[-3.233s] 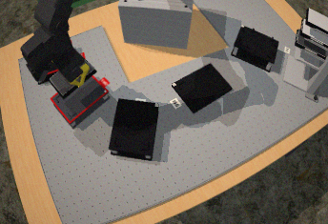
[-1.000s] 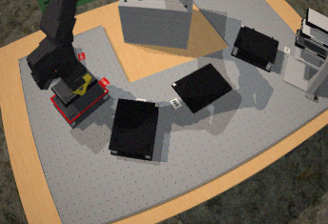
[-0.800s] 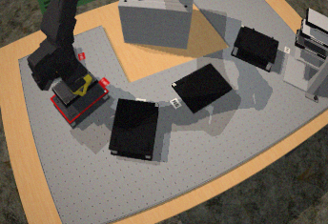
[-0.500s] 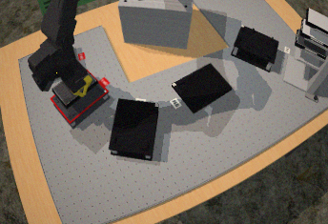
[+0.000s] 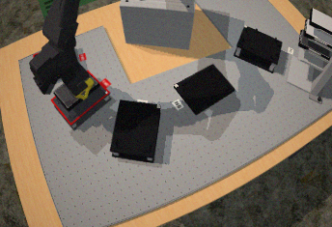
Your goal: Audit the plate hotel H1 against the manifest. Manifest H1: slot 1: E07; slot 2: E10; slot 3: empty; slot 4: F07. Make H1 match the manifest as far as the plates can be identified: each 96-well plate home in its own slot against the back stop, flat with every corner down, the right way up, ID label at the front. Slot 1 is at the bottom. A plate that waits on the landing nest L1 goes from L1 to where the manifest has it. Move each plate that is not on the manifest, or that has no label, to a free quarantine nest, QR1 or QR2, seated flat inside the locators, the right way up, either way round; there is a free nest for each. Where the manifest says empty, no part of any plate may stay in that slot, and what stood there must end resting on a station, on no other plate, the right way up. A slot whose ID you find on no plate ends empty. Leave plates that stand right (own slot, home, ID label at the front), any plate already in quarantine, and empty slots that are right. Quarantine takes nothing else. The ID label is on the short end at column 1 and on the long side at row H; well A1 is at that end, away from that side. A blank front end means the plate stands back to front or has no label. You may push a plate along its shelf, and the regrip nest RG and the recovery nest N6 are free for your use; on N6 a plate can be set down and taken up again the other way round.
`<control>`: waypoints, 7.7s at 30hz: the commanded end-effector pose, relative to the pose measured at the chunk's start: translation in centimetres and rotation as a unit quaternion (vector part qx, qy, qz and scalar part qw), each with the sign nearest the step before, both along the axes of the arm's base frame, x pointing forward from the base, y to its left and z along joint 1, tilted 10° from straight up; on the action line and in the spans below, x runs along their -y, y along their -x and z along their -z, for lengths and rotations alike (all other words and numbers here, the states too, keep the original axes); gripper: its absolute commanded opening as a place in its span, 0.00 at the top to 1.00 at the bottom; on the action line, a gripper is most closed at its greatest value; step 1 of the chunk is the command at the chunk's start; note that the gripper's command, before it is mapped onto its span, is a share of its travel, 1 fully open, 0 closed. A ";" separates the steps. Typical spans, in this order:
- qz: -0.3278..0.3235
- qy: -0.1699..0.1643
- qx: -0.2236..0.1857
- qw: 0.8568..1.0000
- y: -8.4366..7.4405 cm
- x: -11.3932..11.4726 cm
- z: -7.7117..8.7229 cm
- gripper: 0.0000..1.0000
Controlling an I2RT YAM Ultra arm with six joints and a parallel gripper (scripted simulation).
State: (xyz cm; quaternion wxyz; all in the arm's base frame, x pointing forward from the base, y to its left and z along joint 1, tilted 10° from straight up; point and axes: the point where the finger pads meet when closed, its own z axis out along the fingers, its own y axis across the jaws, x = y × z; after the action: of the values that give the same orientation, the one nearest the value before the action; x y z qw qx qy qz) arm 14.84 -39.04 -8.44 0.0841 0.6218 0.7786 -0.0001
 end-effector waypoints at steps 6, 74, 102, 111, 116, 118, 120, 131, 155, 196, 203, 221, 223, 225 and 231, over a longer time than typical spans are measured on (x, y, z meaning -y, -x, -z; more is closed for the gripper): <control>0.003 0.013 0.003 1.000 -0.5 0.9 0.3 0.14; 0.001 0.008 0.002 1.000 -0.7 1.1 3.1 0.00; 0.002 0.021 0.007 1.000 0.3 1.1 -4.9 0.00; 0.003 0.021 0.007 1.000 0.7 0.7 -7.0 0.00; 0.003 0.021 0.007 1.000 0.8 0.6 -7.8 0.00; 0.003 0.021 0.007 1.000 0.9 0.5 -8.3 0.00; 0.003 0.021 0.007 1.000 1.0 0.5 -8.8 0.00; 0.003 0.021 0.007 1.000 1.4 0.1 -11.2 0.00; 0.003 0.021 0.006 1.000 2.2 -0.8 -17.0 0.00; 0.000 0.016 0.006 1.000 -6.8 -7.8 -17.2 0.00; 0.000 0.012 0.004 1.000 -8.0 -9.1 -16.9 0.00; 0.000 0.018 0.013 1.000 -12.7 -11.8 -18.2 0.00; 0.000 0.015 0.010 1.000 -13.3 -12.2 -17.7 0.00; -0.016 0.016 0.013 1.000 -13.1 -13.3 -17.0 0.00; -0.067 0.028 0.031 0.997 -14.1 -15.2 -16.9 0.00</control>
State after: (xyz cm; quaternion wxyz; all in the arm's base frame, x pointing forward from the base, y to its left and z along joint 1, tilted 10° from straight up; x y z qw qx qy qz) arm 27.93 -23.99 7.04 0.0860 0.5857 0.8060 0.0038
